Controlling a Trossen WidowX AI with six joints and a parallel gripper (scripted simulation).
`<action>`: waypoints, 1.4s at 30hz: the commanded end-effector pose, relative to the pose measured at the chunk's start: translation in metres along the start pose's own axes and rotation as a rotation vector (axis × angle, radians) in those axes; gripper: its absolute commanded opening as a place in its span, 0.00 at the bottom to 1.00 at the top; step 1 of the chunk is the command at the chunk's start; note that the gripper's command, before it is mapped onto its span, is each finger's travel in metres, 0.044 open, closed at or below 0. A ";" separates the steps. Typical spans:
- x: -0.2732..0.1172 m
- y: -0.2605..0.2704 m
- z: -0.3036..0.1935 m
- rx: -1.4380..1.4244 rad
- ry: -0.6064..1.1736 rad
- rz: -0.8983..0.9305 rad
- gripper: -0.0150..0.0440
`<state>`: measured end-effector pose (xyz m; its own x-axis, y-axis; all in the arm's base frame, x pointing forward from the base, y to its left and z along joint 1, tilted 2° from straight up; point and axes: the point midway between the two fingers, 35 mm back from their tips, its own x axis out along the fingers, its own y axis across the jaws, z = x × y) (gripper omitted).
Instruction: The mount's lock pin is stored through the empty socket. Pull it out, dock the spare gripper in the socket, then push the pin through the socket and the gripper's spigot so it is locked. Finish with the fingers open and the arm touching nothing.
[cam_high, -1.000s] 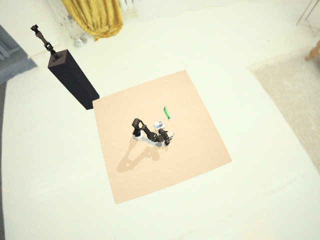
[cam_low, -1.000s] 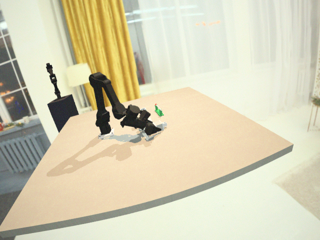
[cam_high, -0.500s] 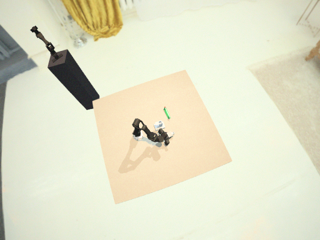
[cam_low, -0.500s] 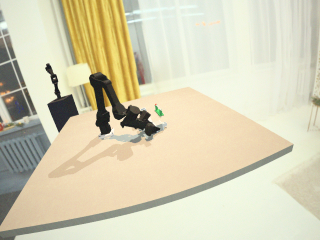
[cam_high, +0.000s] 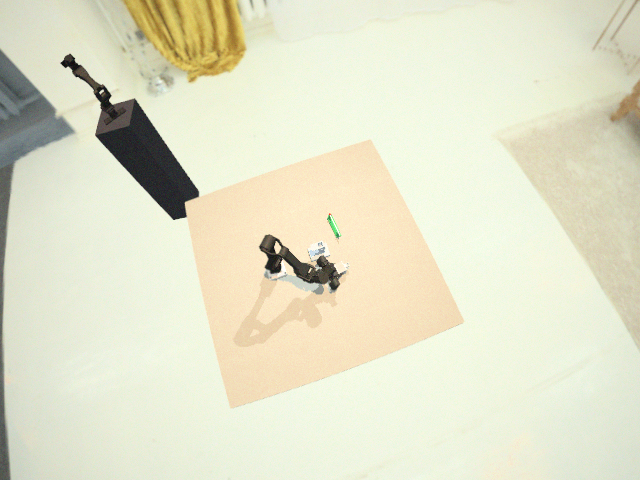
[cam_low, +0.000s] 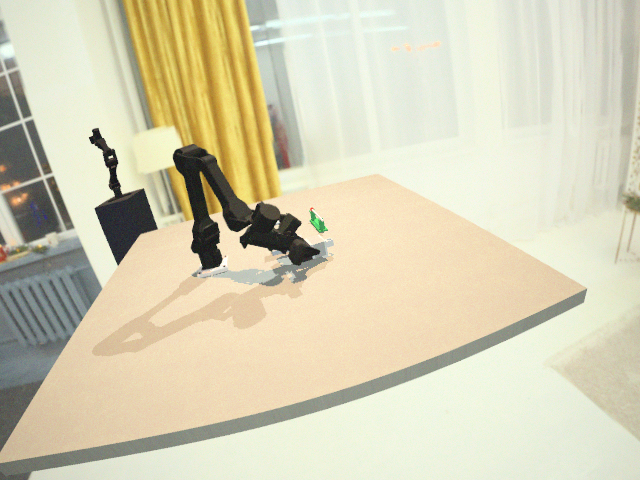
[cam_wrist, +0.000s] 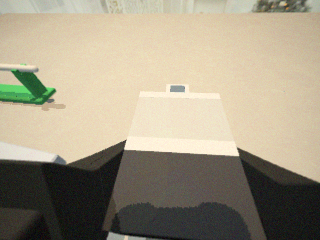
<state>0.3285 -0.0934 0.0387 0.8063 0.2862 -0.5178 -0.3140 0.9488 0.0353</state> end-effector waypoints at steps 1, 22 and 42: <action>-0.006 -0.004 0.016 -0.016 -0.017 -0.006 0.25; -0.049 0.004 0.079 -0.016 -0.017 -0.006 0.25; -0.043 0.011 0.079 -0.032 0.047 0.003 0.25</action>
<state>0.3253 -0.0879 0.1240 0.7850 0.2804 -0.5524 -0.3165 0.9481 0.0315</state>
